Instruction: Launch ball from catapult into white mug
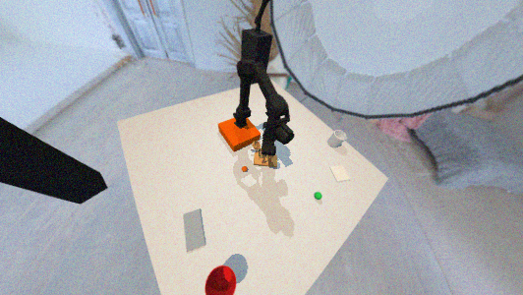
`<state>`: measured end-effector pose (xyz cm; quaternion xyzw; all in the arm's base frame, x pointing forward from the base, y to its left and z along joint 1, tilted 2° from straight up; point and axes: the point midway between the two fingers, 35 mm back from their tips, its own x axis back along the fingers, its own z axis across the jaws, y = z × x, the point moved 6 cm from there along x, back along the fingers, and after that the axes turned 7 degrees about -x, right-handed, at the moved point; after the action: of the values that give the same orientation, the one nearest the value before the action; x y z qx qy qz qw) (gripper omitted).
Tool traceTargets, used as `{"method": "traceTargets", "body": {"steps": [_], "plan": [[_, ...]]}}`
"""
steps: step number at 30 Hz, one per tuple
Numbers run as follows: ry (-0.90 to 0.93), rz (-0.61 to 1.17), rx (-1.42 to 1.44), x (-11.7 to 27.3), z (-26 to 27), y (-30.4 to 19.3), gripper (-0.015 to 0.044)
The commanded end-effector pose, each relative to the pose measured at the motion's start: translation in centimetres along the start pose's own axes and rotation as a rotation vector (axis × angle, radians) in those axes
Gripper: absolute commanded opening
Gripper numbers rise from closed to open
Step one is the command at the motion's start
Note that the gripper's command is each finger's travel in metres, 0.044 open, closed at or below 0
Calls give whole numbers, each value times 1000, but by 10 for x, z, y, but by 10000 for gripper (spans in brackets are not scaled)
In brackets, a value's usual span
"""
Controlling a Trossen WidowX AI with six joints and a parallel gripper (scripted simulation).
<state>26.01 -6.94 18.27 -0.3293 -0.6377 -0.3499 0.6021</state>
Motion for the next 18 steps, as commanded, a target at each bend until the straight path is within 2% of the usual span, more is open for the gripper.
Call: {"method": "traceTargets", "body": {"steps": [1,18], "plan": [[6,-2,1,-7,-1,-3,0],[5,0,1,-30,-5,-18,0]]}}
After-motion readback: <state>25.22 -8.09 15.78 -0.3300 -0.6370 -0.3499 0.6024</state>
